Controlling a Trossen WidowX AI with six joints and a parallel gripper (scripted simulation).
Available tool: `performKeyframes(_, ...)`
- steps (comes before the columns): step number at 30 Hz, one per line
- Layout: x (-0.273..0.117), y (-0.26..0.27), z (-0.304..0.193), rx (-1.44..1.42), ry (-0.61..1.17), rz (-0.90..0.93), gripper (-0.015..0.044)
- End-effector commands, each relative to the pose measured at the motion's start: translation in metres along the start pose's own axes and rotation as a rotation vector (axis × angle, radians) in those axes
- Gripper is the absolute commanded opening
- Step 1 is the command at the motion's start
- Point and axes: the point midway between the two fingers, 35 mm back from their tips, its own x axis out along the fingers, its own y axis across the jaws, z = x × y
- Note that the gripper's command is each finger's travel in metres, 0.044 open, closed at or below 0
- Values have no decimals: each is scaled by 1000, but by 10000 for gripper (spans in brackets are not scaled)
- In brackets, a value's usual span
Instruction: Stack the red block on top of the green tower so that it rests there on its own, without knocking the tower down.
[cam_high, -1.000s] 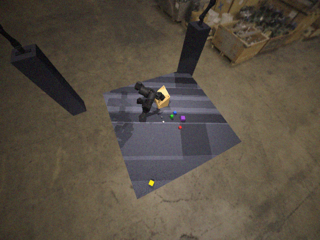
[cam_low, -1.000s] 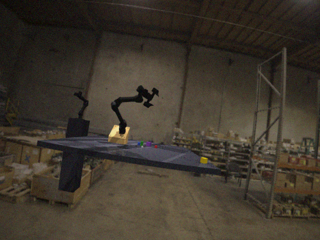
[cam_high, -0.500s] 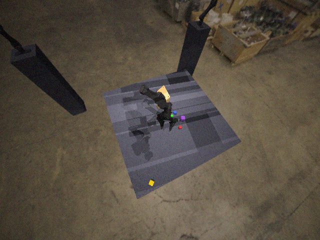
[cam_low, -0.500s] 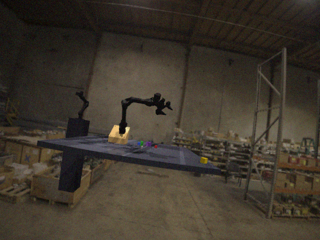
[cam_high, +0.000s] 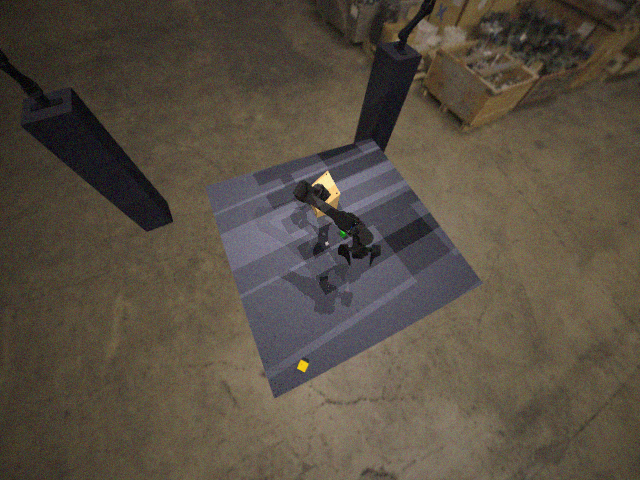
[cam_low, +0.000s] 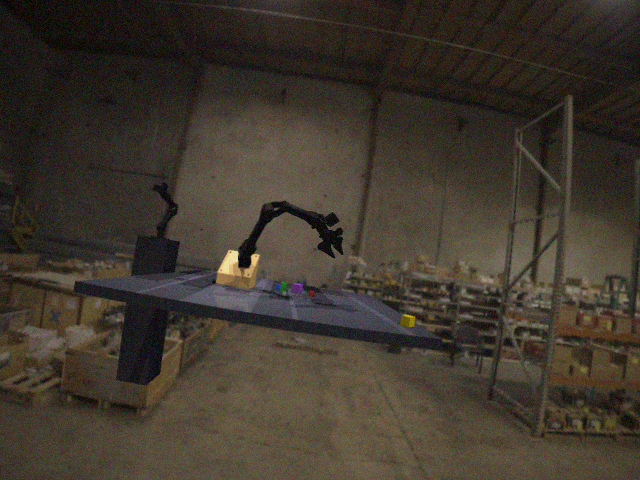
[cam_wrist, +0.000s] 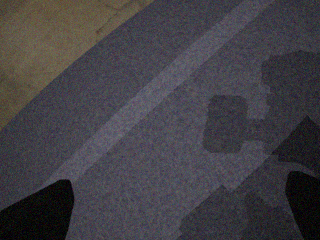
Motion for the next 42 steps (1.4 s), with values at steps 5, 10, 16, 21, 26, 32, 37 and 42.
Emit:
performKeyframes(5, 35, 18, -85, -232, 272, -33, 440)
performKeyframes(10, 46, 19, -138, -363, 450, -67, 440)
performKeyframes(16, 50, 10, -196, -507, 662, -122, 440)
performKeyframes(21, 48, 9, -205, -523, 686, -130, 440)
performKeyframes(26, 50, 10, -210, -523, 686, -130, 440)
performKeyframes(32, 78, -1, -231, -523, 685, -131, 440)
performKeyframes(37, 78, -3, -232, -523, 685, -131, 440)
performKeyframes(42, 81, -4, -234, -523, 685, -131, 440)
